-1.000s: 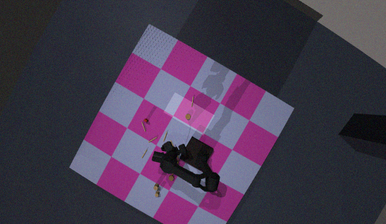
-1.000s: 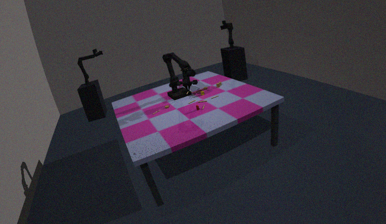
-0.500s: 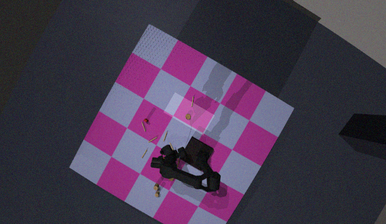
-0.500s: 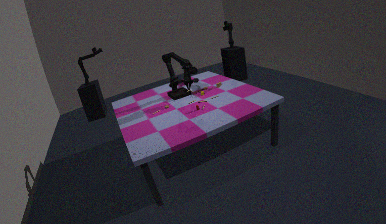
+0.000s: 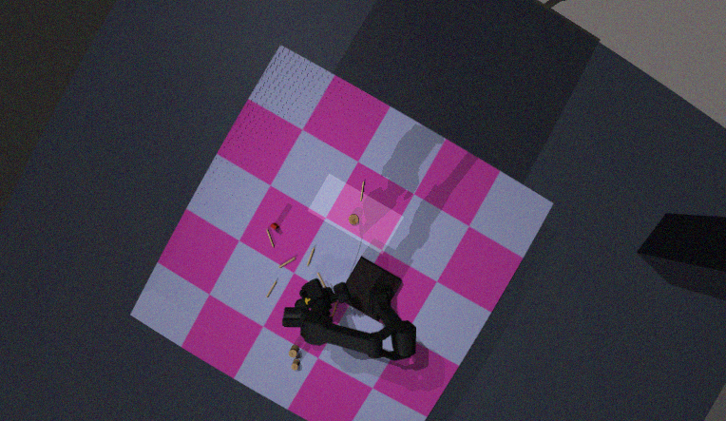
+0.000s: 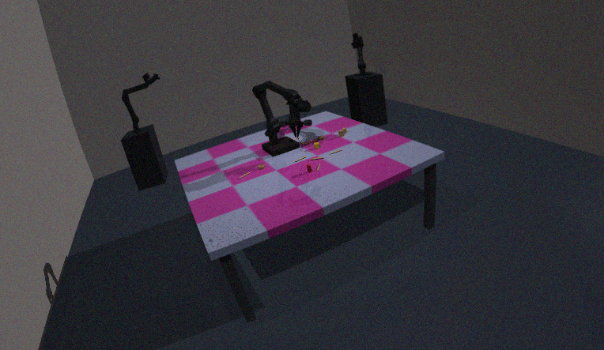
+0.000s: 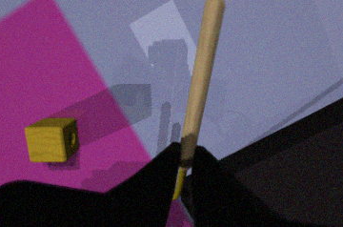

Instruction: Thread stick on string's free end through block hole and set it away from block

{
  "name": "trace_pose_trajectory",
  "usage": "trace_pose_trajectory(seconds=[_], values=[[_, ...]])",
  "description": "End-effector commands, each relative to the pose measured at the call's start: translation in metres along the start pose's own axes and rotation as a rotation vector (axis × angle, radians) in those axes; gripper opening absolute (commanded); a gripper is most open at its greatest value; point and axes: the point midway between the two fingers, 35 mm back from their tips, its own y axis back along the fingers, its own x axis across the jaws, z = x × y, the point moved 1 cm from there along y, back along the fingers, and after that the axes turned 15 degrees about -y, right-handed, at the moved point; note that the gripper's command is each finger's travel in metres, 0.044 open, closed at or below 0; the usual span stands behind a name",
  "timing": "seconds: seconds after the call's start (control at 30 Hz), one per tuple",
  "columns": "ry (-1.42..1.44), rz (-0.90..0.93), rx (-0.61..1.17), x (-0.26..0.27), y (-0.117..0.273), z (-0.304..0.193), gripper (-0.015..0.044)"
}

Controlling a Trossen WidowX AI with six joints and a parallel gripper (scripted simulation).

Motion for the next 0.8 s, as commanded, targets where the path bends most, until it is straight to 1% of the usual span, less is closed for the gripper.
trace_pose_trajectory(seconds=[0.0,0.77], values=[[-0.004,0.011,-0.02,0.002,0.006,-0.002,0.0],[-0.008,0.051,-0.098,0.004,0.031,-0.021,0.0]])
